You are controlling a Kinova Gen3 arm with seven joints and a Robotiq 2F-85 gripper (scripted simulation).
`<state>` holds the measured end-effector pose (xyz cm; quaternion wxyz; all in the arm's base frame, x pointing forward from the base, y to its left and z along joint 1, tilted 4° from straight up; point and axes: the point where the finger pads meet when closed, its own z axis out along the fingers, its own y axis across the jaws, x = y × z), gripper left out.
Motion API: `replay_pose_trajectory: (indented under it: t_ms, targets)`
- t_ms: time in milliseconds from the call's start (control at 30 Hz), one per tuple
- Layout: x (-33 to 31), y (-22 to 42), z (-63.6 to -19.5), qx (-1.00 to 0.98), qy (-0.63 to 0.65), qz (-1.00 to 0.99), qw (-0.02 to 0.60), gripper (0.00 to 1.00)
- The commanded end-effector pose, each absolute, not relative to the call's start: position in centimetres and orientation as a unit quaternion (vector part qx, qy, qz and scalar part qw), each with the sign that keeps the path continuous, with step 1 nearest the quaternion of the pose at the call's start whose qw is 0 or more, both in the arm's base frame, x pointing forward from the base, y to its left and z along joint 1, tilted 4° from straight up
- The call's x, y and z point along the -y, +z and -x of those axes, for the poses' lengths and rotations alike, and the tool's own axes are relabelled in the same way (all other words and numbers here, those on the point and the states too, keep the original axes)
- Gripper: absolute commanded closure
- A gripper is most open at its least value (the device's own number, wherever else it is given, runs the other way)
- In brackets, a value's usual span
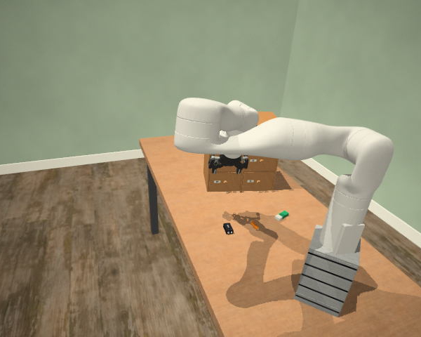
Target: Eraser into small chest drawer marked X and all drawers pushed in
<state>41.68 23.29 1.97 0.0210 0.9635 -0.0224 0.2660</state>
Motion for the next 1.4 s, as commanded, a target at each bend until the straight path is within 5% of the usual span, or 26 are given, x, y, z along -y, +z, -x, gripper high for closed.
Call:
replay_pose_trajectory:
  t_ms: [0,1367]
  targets:
    - [-23.2,1.5,-41.6,0.018,0.278,-0.96,0.026,0.0]
    - [-22.9,-2.1,-44.8,0.011,0.49,-0.871,0.03,0.0]
